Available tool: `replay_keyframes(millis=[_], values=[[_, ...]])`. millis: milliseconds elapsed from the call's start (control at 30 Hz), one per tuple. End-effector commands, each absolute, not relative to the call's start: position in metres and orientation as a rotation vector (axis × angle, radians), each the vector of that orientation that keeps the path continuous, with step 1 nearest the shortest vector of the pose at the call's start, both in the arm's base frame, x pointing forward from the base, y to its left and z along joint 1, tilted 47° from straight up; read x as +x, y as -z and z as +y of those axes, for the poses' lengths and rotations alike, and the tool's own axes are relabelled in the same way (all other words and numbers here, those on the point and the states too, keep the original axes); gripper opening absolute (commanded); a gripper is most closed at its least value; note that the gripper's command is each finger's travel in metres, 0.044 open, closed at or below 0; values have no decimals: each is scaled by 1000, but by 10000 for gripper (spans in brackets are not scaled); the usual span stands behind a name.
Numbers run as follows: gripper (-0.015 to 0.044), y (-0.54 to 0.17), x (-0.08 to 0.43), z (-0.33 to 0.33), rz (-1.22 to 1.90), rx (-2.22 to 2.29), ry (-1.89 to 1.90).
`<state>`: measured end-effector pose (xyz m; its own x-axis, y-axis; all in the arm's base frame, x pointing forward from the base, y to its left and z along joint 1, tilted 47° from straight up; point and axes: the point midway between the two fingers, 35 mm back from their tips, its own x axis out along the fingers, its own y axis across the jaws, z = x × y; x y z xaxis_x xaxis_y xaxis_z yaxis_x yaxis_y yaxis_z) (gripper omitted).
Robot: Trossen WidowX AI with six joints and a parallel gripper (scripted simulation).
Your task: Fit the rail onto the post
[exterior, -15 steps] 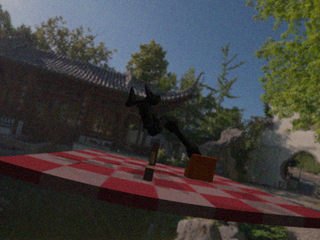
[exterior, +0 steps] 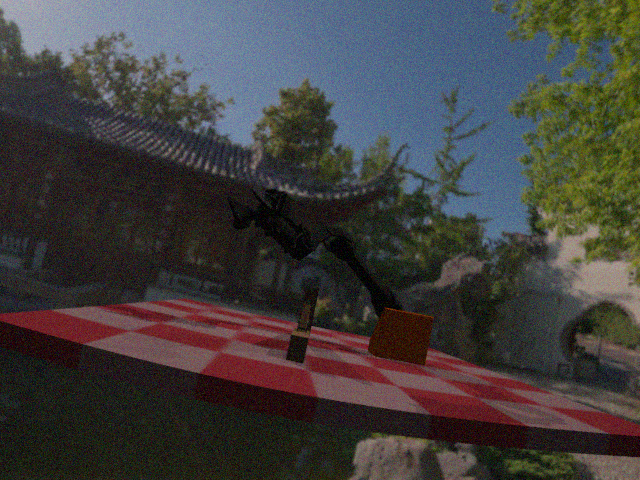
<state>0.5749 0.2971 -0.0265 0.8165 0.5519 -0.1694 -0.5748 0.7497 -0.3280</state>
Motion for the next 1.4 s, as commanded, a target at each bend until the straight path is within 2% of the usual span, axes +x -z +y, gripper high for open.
replay_keyframes(millis=[0,500,967,1200,1367], values=[[440,42,574,244,323,-542,-499],[440,44,493,96,979,-976,-338],[440,-13,355,-23,1577,-1366,-404],[440,-60,281,-69,1881,-1553,-544],[440,-61,279,-70,1890,-1559,-550]])
